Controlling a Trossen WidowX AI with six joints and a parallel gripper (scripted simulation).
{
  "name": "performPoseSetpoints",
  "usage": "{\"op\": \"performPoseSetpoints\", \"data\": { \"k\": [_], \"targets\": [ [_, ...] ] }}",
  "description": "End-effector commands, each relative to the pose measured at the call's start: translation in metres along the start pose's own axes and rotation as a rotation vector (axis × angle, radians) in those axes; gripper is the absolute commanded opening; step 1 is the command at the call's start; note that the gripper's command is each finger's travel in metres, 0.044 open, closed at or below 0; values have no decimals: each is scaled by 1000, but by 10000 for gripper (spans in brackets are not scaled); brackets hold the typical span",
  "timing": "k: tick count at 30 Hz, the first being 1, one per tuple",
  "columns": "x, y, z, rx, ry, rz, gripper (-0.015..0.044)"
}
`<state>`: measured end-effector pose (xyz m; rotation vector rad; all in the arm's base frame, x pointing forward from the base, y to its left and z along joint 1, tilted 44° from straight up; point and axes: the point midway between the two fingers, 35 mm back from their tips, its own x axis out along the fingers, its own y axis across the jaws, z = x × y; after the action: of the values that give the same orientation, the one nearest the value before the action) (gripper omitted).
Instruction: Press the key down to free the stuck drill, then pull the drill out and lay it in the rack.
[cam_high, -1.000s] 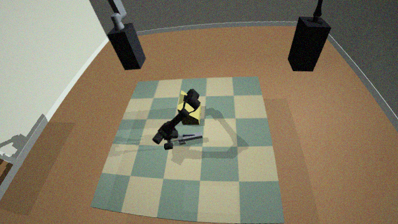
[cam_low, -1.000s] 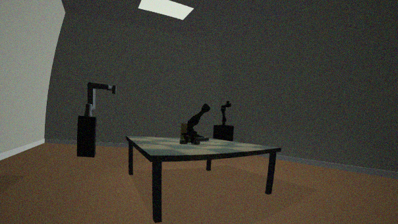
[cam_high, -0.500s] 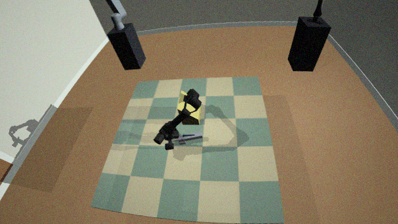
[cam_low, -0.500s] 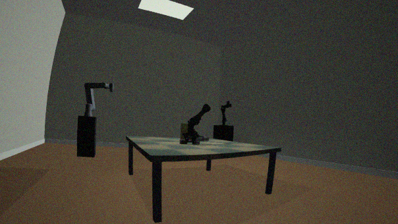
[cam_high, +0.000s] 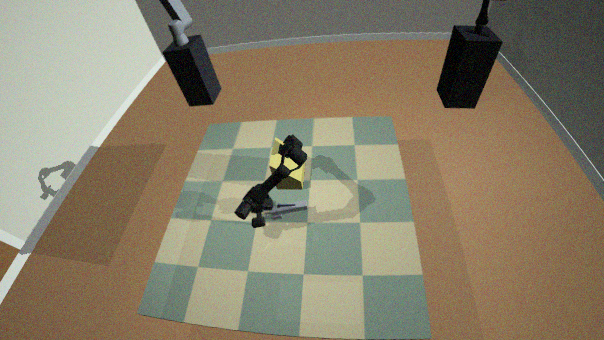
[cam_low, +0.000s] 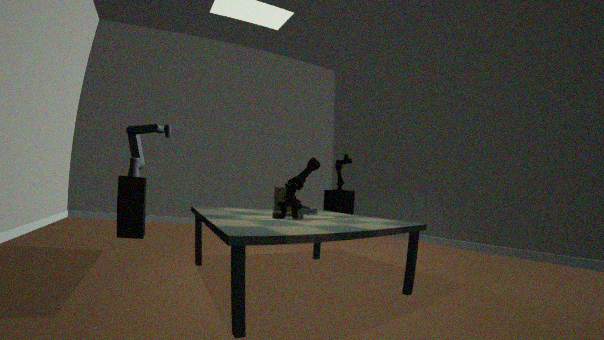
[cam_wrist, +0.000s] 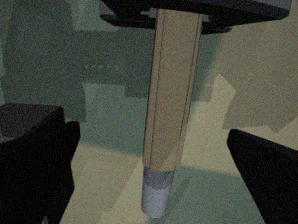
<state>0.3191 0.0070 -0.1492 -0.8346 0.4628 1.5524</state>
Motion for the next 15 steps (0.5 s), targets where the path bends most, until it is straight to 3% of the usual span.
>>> {"op": "performPoseSetpoints", "data": {
  "k": [1, 2, 15],
  "targets": [
    [0, 1, 3, 6, -6, -1, 440],
    [0, 1, 3, 6, -6, -1, 440],
    [0, 0, 1, 0, 0, 0, 99]
  ]
}}
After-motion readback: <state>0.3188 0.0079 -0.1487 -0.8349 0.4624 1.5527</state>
